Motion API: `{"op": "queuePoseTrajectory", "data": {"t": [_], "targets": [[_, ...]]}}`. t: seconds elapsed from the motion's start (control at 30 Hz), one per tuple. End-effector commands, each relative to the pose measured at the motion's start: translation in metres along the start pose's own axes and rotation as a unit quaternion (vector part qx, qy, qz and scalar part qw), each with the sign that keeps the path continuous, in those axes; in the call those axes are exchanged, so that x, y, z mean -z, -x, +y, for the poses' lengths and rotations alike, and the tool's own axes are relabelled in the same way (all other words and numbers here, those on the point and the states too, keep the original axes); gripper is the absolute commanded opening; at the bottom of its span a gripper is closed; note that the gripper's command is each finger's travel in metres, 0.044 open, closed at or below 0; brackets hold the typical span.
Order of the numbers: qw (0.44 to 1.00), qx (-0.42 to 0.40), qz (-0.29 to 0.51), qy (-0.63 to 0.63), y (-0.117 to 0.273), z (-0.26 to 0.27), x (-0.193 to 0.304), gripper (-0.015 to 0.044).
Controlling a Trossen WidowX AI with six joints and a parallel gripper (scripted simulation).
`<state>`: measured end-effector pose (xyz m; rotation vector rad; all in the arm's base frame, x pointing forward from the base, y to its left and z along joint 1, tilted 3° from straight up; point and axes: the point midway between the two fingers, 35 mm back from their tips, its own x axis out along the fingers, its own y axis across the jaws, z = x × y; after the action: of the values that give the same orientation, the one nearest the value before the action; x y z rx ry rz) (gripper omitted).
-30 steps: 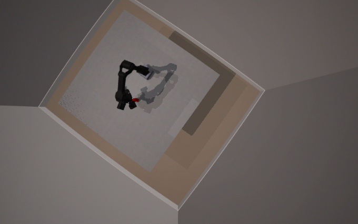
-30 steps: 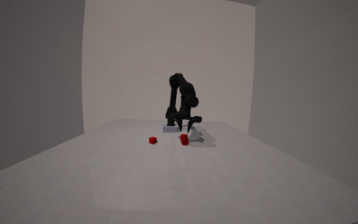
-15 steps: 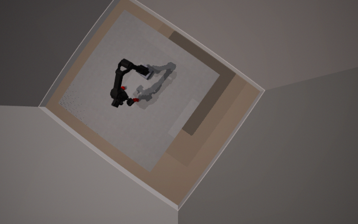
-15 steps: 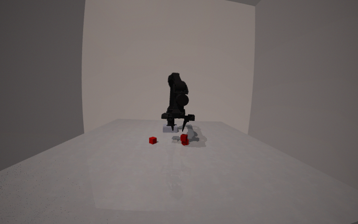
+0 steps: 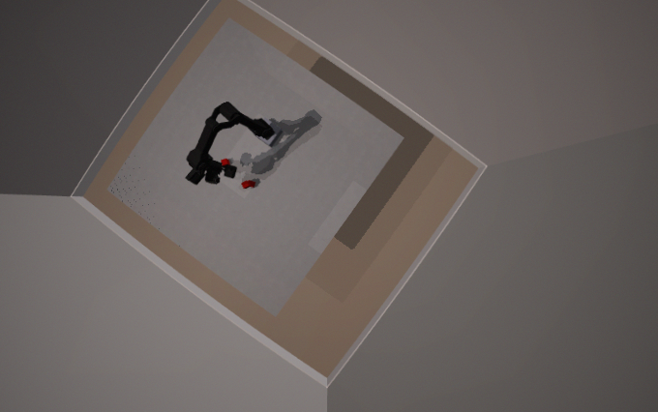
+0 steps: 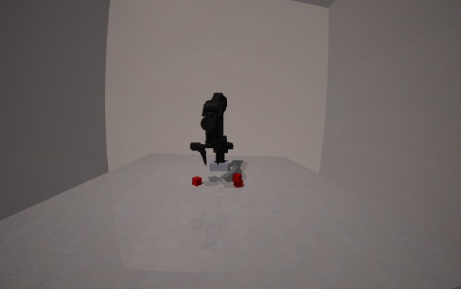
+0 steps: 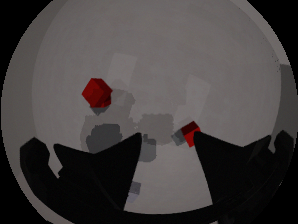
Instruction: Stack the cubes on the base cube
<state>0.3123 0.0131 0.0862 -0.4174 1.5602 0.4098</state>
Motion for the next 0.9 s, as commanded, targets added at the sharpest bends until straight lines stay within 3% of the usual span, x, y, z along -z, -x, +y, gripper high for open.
{"op": "queuePoseTrajectory", "data": {"t": [0.0, 0.3, 0.6, 0.87], "targets": [[0.996, 0.006, -0.003, 0.086, 0.009, -0.021, 0.013, 0.0265], [0.968, 0.007, 0.0, 0.25, 0.019, -0.056, 0.045, 0.0265], [0.965, 0.007, 0.0, 0.262, 0.019, -0.058, 0.048, 0.0265], [0.965, 0.007, 0.0, 0.262, -0.041, -0.059, 0.048, 0.0265]]}}
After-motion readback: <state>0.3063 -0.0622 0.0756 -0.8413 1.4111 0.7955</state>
